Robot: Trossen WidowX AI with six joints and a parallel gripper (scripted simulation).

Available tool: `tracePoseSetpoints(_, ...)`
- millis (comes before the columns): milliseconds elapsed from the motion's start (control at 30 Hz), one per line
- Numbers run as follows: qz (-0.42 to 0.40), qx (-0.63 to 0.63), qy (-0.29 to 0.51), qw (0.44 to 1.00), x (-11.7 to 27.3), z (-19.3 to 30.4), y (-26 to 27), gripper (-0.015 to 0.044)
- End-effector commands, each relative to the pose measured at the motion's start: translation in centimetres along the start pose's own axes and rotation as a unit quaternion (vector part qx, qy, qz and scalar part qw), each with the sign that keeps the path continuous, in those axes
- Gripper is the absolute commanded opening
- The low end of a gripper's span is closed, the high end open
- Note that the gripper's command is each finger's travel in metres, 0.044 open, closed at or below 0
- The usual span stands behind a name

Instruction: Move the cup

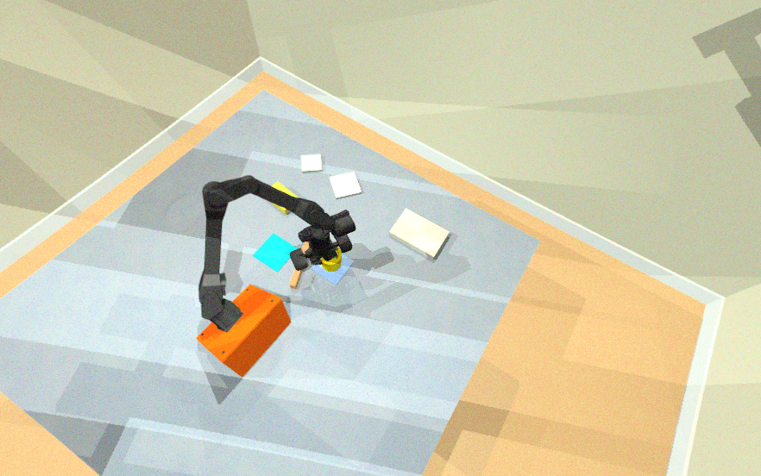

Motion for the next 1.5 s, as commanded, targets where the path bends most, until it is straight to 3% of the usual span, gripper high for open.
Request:
tracePoseSetpoints(0, 0.010, 0.005, 0.000, 1.000, 2.1, -0.1, -0.2, 0.0000)
tracePoseSetpoints(167, 0.009, 0.004, -0.001, 1.000, 3.7, 0.1, 0.2, 0.0000)
tracePoseSetpoints(1467, 0.008, 0.002, -0.002, 1.000, 3.3, -2.0, 3.0, 0.0000)
Point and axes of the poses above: the point midway between the two fingers, 35 mm back from their tips, its own x axis back along the fingers, its own y axis across the jaws, z = x × y, the point moved 1 cm from there along x, back along the fingers, and after that the axes turned 2 degrees about -x, right-handed, at the moved point
